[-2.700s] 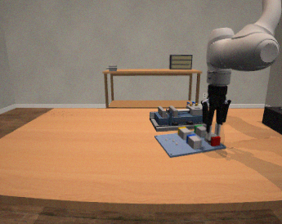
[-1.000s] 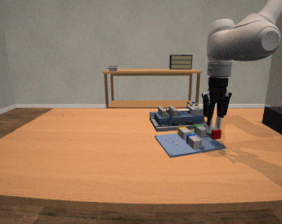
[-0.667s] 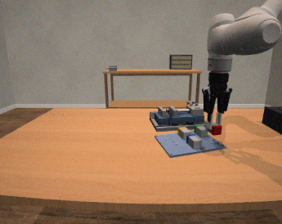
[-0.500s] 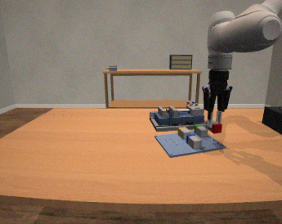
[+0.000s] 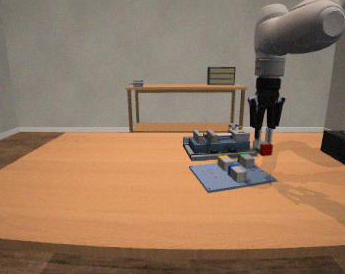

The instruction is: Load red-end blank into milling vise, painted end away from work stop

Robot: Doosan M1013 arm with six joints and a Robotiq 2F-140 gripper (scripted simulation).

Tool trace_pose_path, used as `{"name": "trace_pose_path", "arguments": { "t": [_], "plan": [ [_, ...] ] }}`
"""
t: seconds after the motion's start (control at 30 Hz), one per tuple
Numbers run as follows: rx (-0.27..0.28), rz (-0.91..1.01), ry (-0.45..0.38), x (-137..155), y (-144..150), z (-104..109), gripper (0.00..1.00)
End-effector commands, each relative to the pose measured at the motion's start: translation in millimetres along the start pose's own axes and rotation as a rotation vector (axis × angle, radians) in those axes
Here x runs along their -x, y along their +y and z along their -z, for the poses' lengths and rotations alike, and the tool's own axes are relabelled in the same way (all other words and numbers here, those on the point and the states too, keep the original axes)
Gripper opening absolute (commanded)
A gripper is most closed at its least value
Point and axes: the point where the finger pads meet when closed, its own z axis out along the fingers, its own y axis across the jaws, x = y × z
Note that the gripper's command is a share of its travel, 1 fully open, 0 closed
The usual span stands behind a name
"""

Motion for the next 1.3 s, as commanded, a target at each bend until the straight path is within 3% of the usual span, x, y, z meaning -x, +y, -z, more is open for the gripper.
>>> {"name": "trace_pose_path", "arguments": {
  "t": [0.0,0.5,1.27],
  "plan": [
    [0.0,0.0,0.0,0.0,0.0,2.9,0.0],
    [0.0,0.0,0.0,0.0,0.0,46.4,0.0],
    [0.0,0.0,0.0,0.0,-0.1,52.2,0.0]
  ]
}}
